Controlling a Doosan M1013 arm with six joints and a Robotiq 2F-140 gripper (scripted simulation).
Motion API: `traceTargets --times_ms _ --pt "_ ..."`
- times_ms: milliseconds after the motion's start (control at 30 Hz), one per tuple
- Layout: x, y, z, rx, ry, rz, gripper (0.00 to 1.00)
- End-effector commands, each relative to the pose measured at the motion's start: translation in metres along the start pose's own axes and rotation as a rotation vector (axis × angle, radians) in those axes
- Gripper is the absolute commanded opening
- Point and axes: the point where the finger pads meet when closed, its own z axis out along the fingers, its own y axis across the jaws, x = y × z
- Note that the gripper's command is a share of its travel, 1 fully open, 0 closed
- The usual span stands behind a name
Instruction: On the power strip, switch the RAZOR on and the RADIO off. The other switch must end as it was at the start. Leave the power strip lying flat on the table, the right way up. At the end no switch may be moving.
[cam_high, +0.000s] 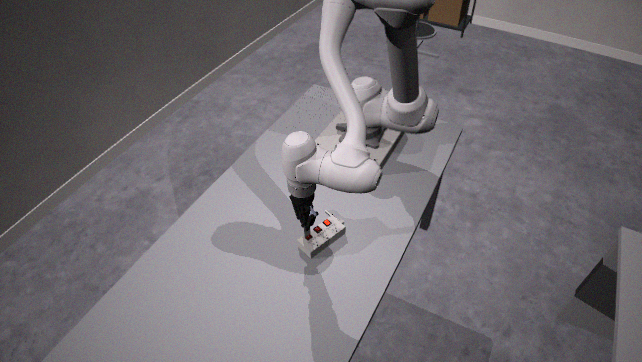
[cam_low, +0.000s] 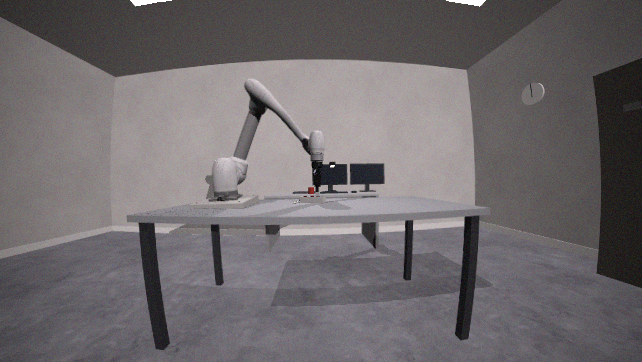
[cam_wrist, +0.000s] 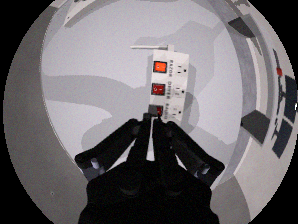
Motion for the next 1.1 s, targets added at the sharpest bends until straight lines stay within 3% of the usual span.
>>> traceTargets --times_ms 0,667,1067 --pt "0.0 0.0 0.001 0.0 0.0 0.0 0.0" --pt "0.0 0.0 0.0 0.0 0.0 0.0 0.0" --pt "0.0 0.0 -0.021 0.0 0.0 0.0 0.0"
